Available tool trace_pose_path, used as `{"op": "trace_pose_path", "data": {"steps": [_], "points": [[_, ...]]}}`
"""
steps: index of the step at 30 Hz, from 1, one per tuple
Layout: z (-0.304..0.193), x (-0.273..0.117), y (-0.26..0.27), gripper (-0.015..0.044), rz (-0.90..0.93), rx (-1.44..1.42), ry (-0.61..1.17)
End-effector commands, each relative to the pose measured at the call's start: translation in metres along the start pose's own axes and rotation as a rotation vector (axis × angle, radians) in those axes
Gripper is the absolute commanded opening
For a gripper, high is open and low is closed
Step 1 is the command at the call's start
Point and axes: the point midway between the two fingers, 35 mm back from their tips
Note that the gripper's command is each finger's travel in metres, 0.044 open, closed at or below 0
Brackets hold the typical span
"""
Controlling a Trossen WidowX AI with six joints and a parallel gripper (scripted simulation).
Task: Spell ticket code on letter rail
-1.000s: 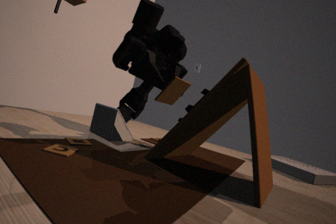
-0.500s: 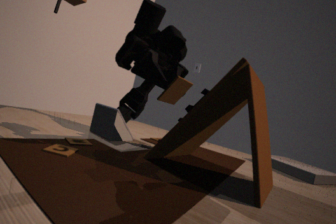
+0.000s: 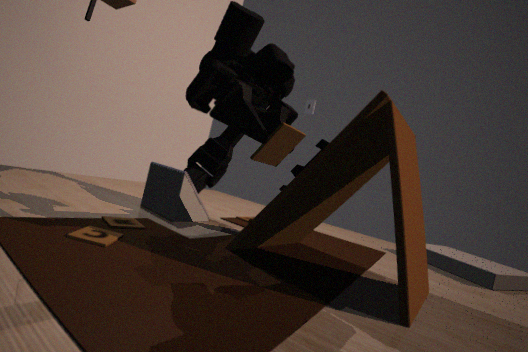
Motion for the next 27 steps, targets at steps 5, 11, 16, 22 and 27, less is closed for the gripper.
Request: {"op": "trace_pose_path", "data": {"steps": [5,11,16,22,27], "points": [[-0.004,0.001,0.004,0.0000,0.000,0.012,0.004],[-0.004,0.001,0.007,0.0000,0.000,0.012,0.004],[-0.004,0.001,0.009,0.0000,0.000,0.012,0.004],[-0.004,0.001,0.012,0.0000,0.000,0.012,0.004],[-0.004,0.001,0.015,0.0000,0.000,0.012,0.004]]}}
Point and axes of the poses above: the point midway between the two fingers, 35 mm back from their tips, its own x axis out along the fingers, its own y axis across the jaws, z = x × y, and after that the axes turned 3 degrees about x, right-handed
